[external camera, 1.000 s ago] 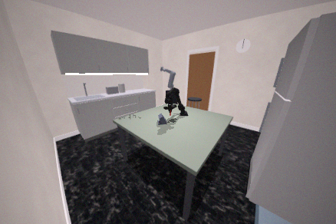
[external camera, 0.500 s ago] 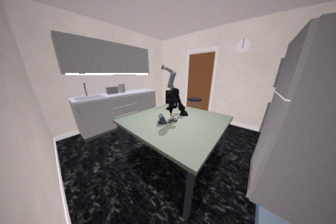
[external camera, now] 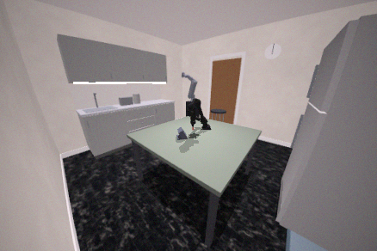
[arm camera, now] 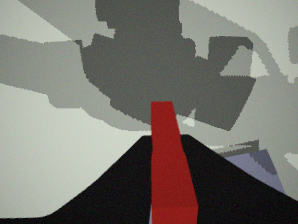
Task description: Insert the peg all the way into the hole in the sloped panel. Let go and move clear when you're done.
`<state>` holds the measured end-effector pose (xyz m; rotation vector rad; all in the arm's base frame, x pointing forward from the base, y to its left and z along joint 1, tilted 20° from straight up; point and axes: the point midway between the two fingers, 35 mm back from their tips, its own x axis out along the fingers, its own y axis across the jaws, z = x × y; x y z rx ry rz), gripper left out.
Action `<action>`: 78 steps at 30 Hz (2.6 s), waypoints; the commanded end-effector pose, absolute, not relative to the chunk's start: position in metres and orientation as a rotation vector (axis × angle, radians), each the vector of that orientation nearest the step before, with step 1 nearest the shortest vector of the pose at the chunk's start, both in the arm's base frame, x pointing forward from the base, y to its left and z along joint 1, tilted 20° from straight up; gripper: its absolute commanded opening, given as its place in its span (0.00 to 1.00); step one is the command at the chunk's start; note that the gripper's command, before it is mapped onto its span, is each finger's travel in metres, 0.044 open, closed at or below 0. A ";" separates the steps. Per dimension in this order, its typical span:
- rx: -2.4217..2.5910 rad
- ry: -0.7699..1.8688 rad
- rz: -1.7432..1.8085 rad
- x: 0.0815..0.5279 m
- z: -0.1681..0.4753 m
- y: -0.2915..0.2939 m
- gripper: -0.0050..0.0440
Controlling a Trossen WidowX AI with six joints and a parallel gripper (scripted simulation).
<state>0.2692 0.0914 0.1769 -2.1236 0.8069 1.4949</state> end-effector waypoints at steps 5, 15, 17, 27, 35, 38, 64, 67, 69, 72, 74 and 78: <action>-2.286 0.654 1.620 0.269 0.182 0.099 0.10; -2.524 0.395 1.855 0.266 0.179 0.109 0.10; -2.568 0.337 1.901 0.266 0.179 0.111 0.10; -2.546 0.388 1.860 0.266 0.178 0.111 0.10; -2.512 0.461 1.799 0.267 0.177 0.111 0.10; -2.508 0.469 1.791 0.267 0.177 0.111 0.10; -2.397 0.659 1.598 0.268 0.174 0.111 0.10; -2.382 0.680 1.573 0.268 0.174 0.111 0.10; -2.372 0.694 1.557 0.268 0.174 0.111 0.10; -2.367 0.701 1.548 0.268 0.174 0.111 0.10; -2.357 0.714 1.532 0.269 0.174 0.111 0.10; -2.336 0.740 1.498 0.269 0.173 0.111 0.10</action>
